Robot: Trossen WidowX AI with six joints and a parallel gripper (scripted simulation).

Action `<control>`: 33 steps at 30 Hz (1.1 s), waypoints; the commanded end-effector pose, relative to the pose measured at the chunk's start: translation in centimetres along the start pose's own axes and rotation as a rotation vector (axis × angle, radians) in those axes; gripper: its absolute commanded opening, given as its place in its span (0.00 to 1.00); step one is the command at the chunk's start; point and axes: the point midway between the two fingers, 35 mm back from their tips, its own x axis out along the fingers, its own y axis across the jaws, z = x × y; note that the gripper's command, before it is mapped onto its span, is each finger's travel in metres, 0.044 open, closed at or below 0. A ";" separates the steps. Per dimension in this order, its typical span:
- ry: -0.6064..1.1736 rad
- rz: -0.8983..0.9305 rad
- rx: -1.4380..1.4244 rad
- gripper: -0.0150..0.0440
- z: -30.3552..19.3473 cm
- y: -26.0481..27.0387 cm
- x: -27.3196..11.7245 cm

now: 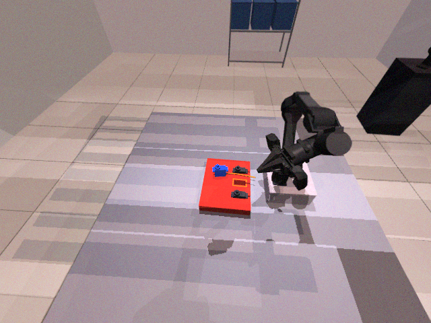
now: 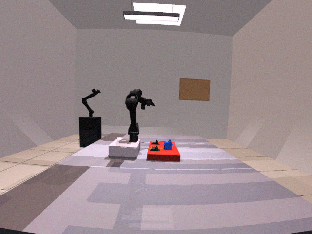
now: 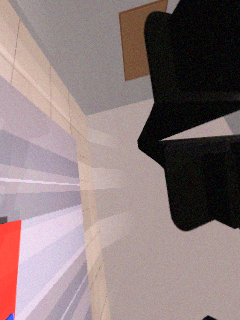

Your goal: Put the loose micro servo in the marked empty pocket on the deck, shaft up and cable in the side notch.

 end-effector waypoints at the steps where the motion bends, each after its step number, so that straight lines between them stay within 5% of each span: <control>1: -0.029 0.029 0.063 0.25 0.6 0.3 0.9; 33: -0.193 0.403 0.701 0.25 6.2 6.1 8.7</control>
